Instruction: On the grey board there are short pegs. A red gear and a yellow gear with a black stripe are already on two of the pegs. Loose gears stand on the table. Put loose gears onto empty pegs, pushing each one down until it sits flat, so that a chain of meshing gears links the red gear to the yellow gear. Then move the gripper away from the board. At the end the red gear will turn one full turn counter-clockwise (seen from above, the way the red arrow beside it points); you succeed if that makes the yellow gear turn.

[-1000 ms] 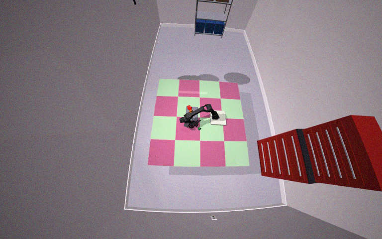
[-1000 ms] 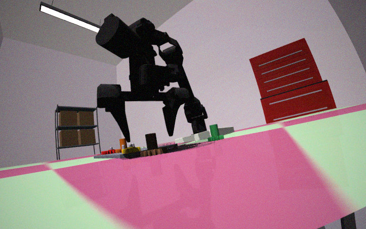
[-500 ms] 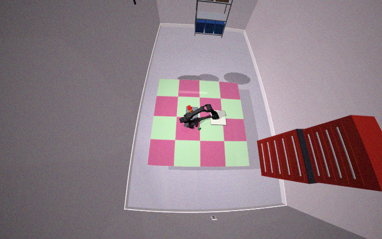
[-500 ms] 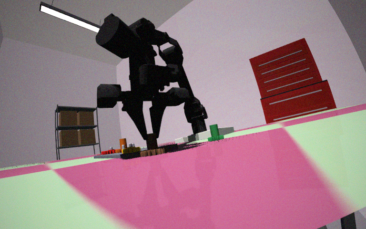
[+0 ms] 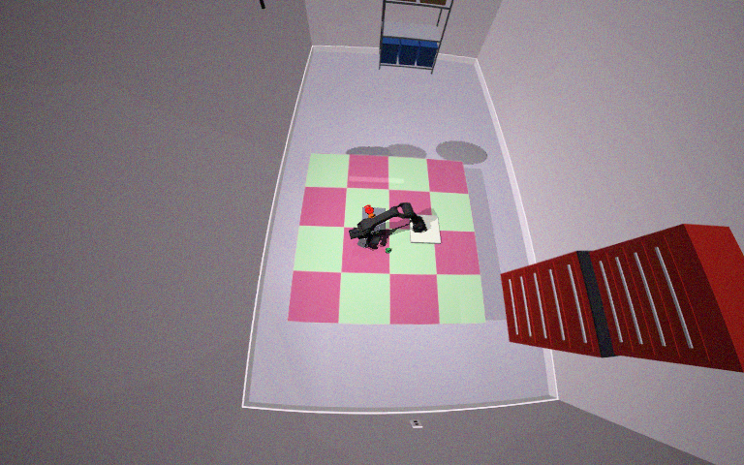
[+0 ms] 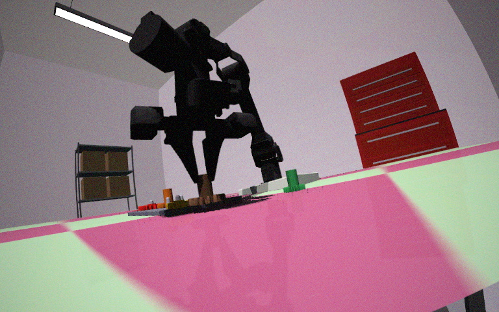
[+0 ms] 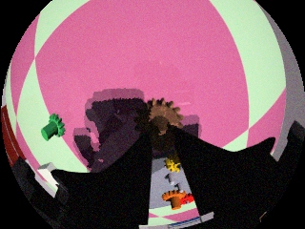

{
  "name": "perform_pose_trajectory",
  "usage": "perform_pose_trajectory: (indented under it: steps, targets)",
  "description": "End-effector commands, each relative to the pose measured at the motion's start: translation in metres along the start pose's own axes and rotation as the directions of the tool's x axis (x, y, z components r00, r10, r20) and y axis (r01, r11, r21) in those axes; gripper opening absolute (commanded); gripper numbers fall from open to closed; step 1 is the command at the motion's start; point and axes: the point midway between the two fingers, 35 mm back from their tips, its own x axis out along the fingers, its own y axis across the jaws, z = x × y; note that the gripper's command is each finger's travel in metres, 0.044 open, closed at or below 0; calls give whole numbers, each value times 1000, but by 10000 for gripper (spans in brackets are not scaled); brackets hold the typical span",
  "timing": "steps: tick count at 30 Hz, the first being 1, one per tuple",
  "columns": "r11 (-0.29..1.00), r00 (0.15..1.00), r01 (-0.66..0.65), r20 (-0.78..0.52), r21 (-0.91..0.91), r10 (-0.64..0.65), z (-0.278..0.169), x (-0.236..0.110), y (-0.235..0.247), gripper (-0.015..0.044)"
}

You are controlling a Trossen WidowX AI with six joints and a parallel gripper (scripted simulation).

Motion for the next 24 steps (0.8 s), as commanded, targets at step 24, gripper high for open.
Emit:
perform_pose_trajectory:
  steps: [24]
  targets:
    - [1000, 1000, -1, -1, -2, 1, 6, -53, -3, 0]
